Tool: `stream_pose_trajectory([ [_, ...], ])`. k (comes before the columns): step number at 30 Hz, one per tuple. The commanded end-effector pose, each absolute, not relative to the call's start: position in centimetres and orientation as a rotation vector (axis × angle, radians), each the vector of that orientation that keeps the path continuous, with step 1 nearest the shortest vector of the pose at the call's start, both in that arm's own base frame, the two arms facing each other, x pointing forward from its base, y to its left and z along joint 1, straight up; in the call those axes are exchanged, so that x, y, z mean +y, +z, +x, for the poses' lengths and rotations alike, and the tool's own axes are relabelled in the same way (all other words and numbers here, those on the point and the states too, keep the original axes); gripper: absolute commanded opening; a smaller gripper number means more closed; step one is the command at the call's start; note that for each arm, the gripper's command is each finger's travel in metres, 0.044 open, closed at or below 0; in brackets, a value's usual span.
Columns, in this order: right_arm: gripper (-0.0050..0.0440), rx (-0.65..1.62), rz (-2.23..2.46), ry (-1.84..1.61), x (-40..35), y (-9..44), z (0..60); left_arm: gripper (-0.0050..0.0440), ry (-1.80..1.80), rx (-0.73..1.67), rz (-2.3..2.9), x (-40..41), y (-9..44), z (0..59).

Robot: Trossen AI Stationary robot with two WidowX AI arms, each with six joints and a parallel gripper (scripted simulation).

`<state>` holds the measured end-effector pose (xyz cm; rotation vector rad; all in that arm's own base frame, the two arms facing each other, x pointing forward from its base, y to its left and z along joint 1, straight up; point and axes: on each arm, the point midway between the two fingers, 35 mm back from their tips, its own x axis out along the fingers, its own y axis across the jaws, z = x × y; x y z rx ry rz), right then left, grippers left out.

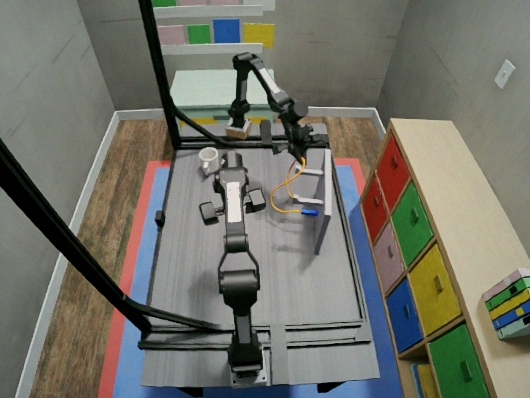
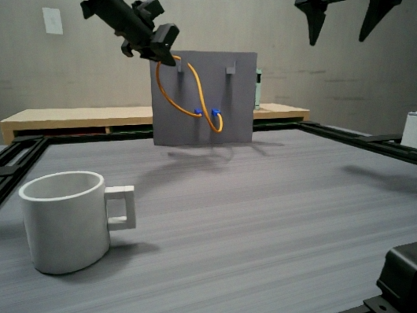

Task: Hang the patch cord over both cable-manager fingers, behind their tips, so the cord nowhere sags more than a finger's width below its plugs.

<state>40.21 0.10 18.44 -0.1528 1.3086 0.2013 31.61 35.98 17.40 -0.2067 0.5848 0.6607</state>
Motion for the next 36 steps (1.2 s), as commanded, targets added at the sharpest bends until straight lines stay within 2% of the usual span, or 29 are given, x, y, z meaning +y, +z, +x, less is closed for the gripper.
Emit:
stream_pose_trajectory([
  [1,0.044,1.271,-0.157,0.196,0.1,19.8,40.1,0.0025,0.659,0.581,-0.204,36.1,17.1,31.5],
  [20,0.044,1.271,-0.157,0.196,0.1,19.8,40.1,0.0025,0.658,0.581,-0.204,36.4,14.9,31.2],
  [29,0.044,1.28,-0.156,0.197,0.1,19.5,39.9,0.0025,0.664,0.561,-0.191,36.5,16.0,31.4],
  [36,0.044,1.183,-0.154,0.182,0.1,20.8,41.5,0.0025,0.664,0.561,-0.191,36.5,16.0,31.4],
])
